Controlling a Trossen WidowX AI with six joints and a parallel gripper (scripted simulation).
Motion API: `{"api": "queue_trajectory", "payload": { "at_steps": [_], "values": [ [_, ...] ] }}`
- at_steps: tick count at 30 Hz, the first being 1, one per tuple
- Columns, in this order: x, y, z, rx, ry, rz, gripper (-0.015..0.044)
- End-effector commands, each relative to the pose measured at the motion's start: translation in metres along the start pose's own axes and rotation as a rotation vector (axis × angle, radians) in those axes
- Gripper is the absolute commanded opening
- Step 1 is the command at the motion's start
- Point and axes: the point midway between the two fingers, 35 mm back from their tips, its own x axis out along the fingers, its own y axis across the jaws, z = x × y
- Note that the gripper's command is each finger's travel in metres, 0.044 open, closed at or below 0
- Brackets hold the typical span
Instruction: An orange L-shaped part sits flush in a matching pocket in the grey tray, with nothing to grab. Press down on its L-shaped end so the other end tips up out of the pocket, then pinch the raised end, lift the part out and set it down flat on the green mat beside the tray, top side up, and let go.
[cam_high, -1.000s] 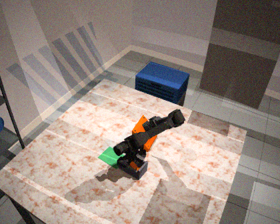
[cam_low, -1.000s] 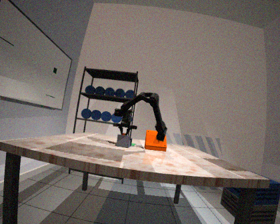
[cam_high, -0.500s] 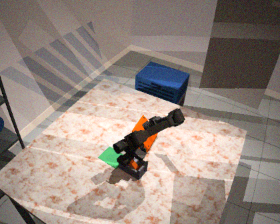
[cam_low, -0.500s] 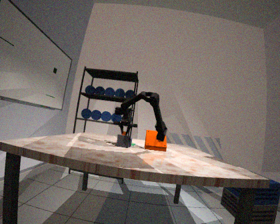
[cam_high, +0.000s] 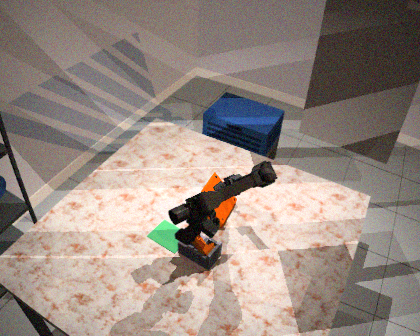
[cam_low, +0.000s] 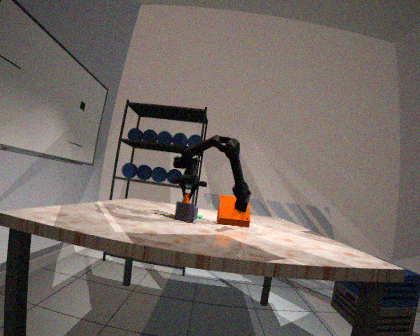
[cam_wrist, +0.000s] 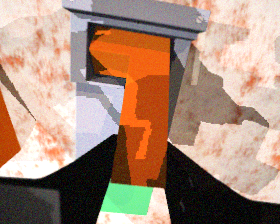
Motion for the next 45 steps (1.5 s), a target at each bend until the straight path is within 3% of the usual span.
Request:
{"api": "queue_trajectory", "payload": {
  "at_steps": [1,35,45],
  "values": [
    [-0.007,-0.001,0.002,-0.006,-0.005,-0.005,0.0],
    [-0.05,-0.001,0.001,-0.005,-0.003,-0.005,0.0],
    [-0.047,0.002,-0.044,-0.005,-0.001,-0.005,0.0]
  ]
}}
